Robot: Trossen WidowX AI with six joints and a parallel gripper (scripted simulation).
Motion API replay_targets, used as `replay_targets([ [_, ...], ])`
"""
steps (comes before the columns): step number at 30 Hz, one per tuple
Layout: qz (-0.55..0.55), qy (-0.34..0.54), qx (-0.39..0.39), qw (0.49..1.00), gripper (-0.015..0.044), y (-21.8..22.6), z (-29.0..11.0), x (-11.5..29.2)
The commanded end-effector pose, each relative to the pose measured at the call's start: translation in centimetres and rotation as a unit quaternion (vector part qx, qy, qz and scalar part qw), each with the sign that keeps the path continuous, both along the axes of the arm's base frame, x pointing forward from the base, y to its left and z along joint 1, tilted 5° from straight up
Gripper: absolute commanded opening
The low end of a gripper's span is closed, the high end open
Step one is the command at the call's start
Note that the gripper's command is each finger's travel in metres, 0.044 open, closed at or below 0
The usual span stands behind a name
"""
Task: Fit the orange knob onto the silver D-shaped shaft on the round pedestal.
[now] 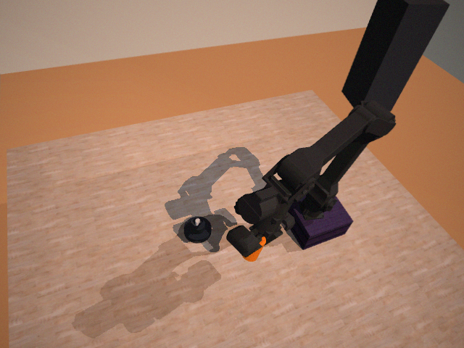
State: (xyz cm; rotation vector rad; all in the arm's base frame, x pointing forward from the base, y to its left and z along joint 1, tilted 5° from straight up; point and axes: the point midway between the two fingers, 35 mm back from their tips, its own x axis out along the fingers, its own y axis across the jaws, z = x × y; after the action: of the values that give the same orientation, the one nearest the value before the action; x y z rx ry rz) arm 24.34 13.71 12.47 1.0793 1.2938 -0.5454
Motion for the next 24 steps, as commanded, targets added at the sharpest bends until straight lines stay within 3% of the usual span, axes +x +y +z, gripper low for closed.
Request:
replay_targets([
  [1,0.004,0.023,-0.018,1.0,0.0,0.2,-0.4,0.4],
  [13,0.012,0.11,-0.067,0.992,0.0,0.6,-2.4,0.8],
  [24,0.014,0.119,-0.071,0.99,0.0,1.5,-6.9,1.5],
])
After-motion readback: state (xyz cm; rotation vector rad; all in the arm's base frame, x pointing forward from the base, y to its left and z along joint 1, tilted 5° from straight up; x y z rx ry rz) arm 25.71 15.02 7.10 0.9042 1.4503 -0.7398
